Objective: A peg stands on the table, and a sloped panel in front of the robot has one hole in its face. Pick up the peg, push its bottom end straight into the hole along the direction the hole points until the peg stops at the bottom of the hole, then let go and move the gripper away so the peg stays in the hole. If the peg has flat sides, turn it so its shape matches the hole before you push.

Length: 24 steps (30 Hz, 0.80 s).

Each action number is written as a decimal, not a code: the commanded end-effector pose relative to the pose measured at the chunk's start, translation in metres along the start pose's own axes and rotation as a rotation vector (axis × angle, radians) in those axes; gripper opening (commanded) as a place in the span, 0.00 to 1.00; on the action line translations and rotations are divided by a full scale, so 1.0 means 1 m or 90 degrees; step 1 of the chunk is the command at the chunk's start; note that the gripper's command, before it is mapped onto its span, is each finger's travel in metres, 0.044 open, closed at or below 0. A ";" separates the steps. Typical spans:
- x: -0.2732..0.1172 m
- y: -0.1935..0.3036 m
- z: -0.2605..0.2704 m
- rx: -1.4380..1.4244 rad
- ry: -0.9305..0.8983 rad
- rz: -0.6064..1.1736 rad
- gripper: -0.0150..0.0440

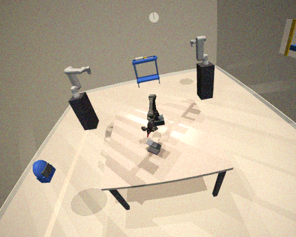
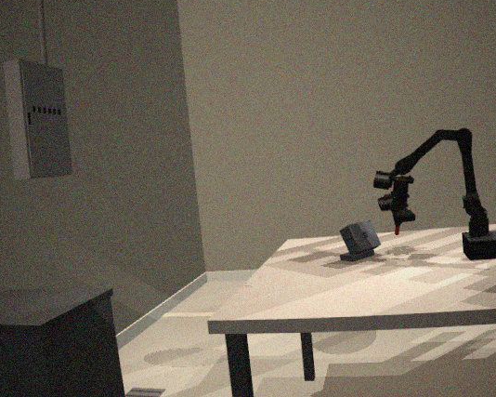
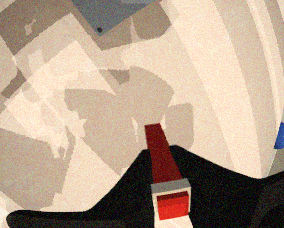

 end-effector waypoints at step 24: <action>-0.006 -0.015 0.027 -0.076 0.087 -0.033 0.25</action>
Point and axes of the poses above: the point midway between the two fingers, 35 mm back from their tips, its own x axis out along the fingers, its own z axis across the jaws, y = z × x, the point moved 6 cm from there along -x, back along the fingers, and after that the axes turned 2 degrees about x, right-handed, at the moved point
